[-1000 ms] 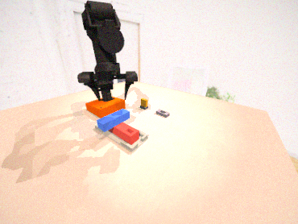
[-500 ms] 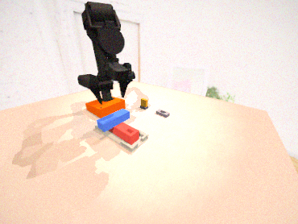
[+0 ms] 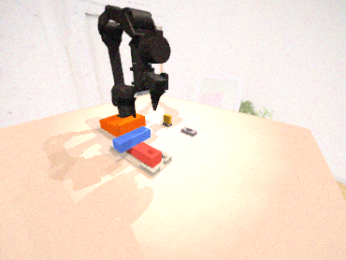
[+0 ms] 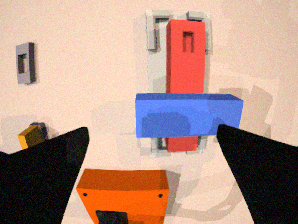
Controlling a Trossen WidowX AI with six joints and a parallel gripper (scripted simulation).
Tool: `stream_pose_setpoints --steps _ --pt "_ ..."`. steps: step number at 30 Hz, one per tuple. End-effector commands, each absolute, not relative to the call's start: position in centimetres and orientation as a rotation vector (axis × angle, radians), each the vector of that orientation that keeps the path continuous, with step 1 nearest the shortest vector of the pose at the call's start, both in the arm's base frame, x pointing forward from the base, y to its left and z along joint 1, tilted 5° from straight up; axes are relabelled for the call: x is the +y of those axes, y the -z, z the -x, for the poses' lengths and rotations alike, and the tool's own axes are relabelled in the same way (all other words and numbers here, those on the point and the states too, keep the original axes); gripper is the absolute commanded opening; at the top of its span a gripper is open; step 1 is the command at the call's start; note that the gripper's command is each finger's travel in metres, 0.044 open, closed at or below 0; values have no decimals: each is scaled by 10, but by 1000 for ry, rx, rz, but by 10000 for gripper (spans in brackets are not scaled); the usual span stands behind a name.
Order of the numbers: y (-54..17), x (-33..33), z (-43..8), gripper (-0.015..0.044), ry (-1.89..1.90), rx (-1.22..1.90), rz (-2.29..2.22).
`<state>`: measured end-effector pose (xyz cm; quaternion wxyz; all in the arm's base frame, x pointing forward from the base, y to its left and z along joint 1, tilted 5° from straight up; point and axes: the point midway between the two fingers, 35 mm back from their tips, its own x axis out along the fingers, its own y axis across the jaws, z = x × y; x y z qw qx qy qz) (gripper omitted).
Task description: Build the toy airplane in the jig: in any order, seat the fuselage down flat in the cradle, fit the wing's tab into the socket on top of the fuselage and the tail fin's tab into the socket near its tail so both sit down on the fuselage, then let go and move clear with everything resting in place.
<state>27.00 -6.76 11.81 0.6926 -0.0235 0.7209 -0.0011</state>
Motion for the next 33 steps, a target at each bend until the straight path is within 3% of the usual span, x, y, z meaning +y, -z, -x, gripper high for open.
stream_pose_setpoints --steps 1,14,23,28,33 --pt "-120 -12 -269 440 -9 1588 66" --pt "-118 138 -197 440 -18 1627 30" --pt "-116 144 -191 440 -17 1630 29" --pt "-64 143 -188 440 -17 1630 29" --pt "-61 143 -187 440 -17 1630 29"
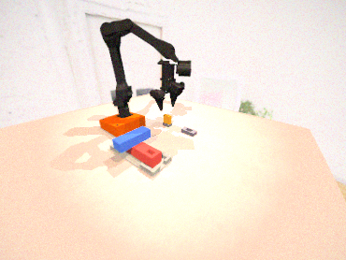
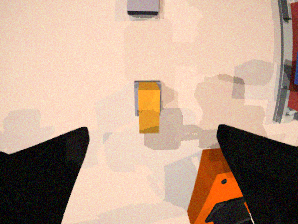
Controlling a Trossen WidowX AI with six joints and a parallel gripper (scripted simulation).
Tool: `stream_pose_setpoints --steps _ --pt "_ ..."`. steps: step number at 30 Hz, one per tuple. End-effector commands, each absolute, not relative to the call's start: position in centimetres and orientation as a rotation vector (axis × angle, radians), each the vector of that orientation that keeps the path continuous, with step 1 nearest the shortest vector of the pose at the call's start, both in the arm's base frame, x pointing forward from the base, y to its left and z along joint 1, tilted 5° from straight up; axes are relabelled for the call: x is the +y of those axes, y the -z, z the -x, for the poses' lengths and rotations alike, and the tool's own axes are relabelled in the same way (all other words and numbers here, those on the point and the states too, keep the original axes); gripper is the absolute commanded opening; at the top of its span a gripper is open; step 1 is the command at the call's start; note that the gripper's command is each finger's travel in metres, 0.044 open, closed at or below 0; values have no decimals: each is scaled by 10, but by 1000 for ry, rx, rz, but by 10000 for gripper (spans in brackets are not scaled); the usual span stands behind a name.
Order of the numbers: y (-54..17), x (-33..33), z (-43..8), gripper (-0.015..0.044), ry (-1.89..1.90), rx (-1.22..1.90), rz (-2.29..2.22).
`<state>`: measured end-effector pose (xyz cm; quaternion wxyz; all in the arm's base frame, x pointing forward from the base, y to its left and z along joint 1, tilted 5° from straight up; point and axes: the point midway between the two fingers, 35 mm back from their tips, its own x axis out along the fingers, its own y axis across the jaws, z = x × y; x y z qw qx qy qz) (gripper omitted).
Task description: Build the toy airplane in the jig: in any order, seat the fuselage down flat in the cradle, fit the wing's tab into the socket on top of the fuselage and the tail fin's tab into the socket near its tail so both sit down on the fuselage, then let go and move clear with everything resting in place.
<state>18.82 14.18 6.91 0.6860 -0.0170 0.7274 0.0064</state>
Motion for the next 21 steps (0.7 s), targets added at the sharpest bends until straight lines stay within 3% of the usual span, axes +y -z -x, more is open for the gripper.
stream_pose_setpoints --steps 1,21 --pt "-60 143 -187 440 -17 1630 29" --pt "-28 144 -186 440 -17 1630 29"
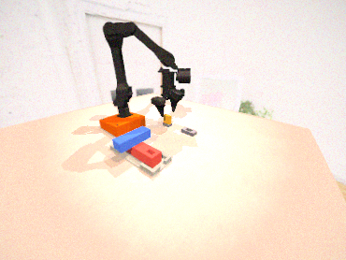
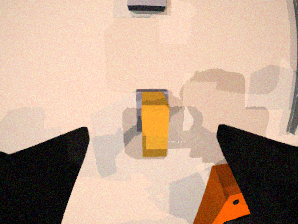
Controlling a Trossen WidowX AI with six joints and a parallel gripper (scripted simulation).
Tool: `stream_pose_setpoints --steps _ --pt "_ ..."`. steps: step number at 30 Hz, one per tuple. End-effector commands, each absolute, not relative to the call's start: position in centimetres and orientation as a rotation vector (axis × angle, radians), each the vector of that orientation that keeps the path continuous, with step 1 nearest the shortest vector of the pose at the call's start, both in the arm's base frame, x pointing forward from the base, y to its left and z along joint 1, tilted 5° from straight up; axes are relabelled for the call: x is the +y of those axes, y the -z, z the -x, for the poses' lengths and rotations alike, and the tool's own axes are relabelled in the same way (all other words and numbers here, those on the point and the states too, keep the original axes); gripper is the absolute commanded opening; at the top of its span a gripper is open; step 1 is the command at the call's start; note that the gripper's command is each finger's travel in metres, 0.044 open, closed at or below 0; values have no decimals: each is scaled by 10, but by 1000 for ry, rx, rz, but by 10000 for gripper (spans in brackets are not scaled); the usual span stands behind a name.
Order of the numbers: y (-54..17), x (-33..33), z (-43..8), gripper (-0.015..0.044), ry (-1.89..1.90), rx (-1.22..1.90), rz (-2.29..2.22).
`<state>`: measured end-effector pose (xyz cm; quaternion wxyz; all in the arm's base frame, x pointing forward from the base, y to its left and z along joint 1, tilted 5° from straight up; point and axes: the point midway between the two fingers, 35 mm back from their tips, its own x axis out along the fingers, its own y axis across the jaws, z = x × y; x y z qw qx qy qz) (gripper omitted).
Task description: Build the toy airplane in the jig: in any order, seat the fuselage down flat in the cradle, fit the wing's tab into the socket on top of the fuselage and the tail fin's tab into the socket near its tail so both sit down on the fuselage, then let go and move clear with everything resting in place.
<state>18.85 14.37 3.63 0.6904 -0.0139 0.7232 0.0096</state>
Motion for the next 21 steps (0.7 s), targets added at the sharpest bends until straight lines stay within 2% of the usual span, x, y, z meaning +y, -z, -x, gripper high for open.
stream_pose_setpoints --steps 1,21 --pt "-26 144 -186 440 -17 1630 29" --pt "5 142 -183 440 -17 1630 29"
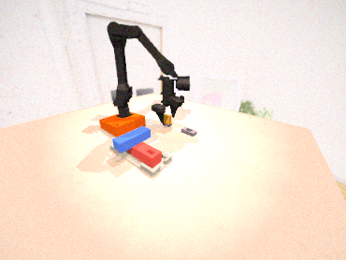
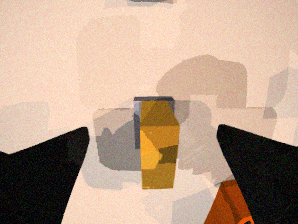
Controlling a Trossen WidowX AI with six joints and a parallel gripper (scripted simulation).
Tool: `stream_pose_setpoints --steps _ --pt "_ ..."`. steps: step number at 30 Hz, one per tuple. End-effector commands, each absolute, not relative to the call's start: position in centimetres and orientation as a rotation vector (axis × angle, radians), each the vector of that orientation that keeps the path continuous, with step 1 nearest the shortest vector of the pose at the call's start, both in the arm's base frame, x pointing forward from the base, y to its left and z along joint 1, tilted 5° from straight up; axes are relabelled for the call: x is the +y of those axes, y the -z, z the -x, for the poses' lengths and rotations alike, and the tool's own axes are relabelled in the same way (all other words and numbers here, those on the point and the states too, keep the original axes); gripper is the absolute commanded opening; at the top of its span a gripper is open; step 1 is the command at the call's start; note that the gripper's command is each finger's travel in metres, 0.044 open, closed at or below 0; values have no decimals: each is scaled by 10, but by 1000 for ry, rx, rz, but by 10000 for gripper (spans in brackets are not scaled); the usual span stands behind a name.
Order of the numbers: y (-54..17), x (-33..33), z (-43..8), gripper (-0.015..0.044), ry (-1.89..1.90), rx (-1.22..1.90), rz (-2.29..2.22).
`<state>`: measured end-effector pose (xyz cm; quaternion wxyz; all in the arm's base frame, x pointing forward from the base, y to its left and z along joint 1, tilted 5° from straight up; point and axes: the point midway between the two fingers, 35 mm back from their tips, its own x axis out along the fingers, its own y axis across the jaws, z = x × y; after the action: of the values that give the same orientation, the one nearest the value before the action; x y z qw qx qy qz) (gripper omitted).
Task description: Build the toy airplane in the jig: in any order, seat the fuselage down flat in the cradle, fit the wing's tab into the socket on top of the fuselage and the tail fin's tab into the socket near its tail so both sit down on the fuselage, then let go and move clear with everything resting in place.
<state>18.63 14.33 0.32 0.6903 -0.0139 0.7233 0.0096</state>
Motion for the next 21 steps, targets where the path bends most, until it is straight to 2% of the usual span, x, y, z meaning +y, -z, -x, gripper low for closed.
stream_pose_setpoints --steps 1,2,17,21 --pt "6 142 -183 440 -17 1630 29" --pt "6 142 -183 440 -17 1631 29" --pt "6 142 -183 46 -17 1631 29" --pt "6 142 -183 20 -17 1631 29"
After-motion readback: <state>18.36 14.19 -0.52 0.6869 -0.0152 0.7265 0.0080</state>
